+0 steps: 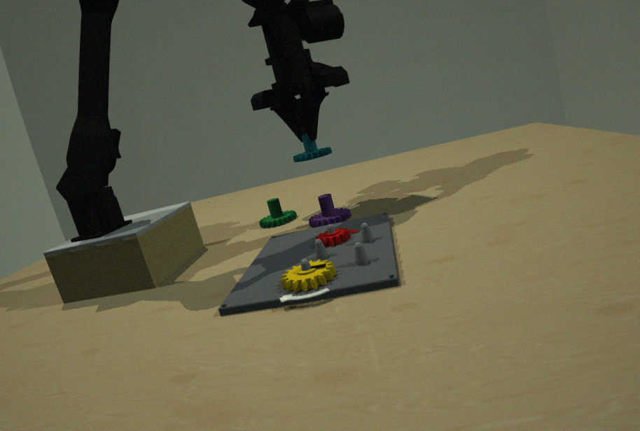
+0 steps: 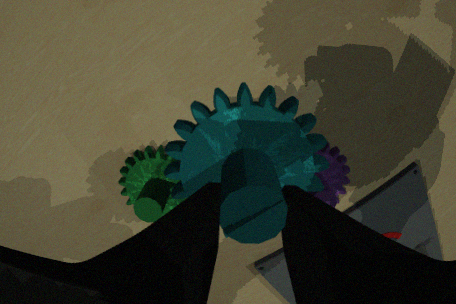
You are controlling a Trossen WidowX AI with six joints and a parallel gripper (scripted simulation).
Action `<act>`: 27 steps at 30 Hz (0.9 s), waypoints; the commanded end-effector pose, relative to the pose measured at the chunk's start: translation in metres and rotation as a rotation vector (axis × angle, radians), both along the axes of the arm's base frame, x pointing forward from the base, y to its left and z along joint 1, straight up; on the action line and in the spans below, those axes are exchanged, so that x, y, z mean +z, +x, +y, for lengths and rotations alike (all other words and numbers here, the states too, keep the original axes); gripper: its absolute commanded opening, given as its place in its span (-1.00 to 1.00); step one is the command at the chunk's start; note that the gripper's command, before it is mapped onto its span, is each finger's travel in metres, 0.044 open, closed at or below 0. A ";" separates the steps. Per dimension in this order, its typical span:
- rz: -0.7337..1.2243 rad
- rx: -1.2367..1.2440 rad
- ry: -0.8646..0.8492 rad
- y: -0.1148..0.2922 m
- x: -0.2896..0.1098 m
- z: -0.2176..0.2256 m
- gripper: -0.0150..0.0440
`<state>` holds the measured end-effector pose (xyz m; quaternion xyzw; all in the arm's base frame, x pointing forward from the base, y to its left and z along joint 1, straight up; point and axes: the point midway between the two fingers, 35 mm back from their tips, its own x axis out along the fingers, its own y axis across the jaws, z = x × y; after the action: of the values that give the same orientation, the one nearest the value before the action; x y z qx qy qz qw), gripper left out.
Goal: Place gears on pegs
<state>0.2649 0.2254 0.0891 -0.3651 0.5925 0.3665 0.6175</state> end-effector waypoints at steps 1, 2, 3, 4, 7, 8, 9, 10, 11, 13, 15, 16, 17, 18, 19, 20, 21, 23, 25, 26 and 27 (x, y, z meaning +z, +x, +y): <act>-0.003 -0.005 -0.001 -0.002 0.013 -0.001 -0.49; -0.003 -0.005 -0.001 -0.003 0.016 -0.001 -0.49; -0.003 -0.005 -0.001 -0.003 0.019 -0.002 -0.49; -0.003 -0.005 -0.001 -0.004 0.023 -0.002 -0.49; -0.003 -0.005 -0.001 -0.006 0.032 -0.003 -0.49; -0.003 -0.005 -0.001 -0.007 0.035 -0.004 -0.49; -0.003 -0.005 -0.001 -0.007 0.039 -0.004 -0.49; -0.002 -0.005 -0.001 -0.008 0.042 -0.005 -0.49; -0.002 -0.005 -0.001 -0.009 0.045 -0.005 -0.49; -0.002 -0.005 -0.001 -0.010 0.049 -0.006 -0.49; -0.002 -0.005 -0.001 -0.010 0.049 -0.006 -0.49; -0.002 -0.006 -0.001 -0.009 0.049 -0.007 -0.49; -0.002 -0.006 -0.001 -0.008 0.048 -0.009 -0.49; -0.002 -0.007 -0.001 -0.006 0.048 -0.010 -0.49; -0.001 -0.008 -0.001 -0.004 0.047 -0.012 -0.49; -0.001 -0.009 -0.001 -0.002 0.046 -0.014 -0.49; -0.001 -0.009 -0.002 0.000 0.045 -0.015 -0.49; -0.001 -0.010 -0.002 0.004 0.044 -0.019 -0.49; -0.001 -0.010 -0.002 0.008 0.042 -0.022 -0.49; -0.001 -0.010 -0.002 0.010 0.041 -0.024 -0.49; -0.001 -0.010 -0.002 0.012 0.040 -0.025 -0.49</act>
<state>0.2707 0.2050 0.1334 -0.3623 0.5933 0.3618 0.6211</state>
